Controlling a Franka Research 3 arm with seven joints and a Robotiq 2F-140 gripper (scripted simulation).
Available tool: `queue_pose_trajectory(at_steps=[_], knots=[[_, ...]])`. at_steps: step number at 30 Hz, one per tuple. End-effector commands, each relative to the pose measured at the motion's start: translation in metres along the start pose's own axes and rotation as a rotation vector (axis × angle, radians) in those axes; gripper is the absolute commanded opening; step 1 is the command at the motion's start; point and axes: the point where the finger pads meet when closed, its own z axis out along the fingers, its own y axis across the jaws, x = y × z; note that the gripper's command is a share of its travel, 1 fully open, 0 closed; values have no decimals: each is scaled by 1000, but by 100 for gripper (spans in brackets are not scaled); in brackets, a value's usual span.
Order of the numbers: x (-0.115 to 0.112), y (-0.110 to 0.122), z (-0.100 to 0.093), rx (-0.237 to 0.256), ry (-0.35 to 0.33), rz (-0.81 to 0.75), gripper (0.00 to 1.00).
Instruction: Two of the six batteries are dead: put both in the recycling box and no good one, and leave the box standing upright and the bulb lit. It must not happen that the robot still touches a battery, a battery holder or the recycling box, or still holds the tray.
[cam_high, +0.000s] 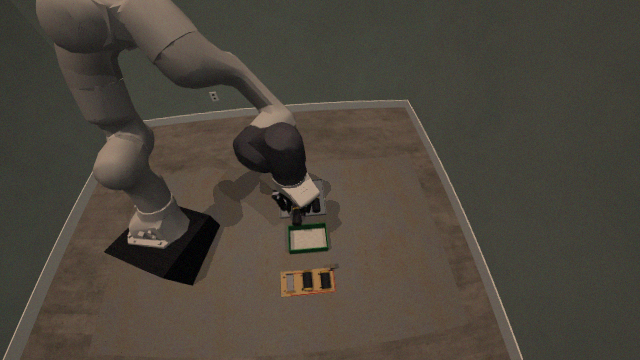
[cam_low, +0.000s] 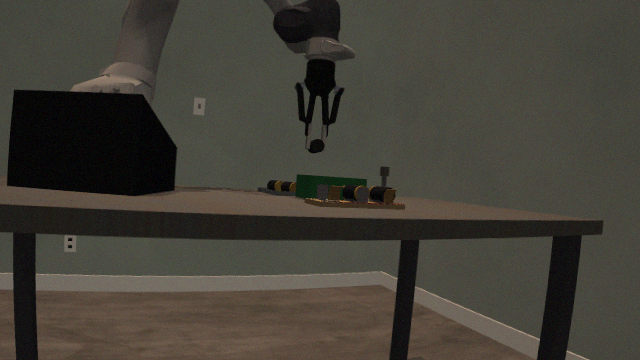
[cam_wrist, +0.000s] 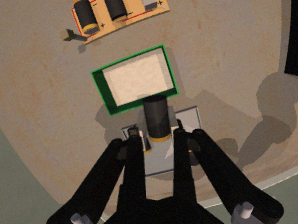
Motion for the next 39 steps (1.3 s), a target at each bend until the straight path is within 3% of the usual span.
queue_pose_trajectory(at_steps=[1,6,9,11,17,22,32,39], knots=[[57,4,1,0,-4,-137,16],[133,7,1,0,-4,-137,16],[167,8,1,0,-4,-137,16],[167,8,1,0,-4,-137,16],[208,10,1,0,-4,-137,16],[219,10,1,0,-4,-137,16],[220,10,1,0,-4,-140,16],[220,10,1,0,-4,-224,16]])
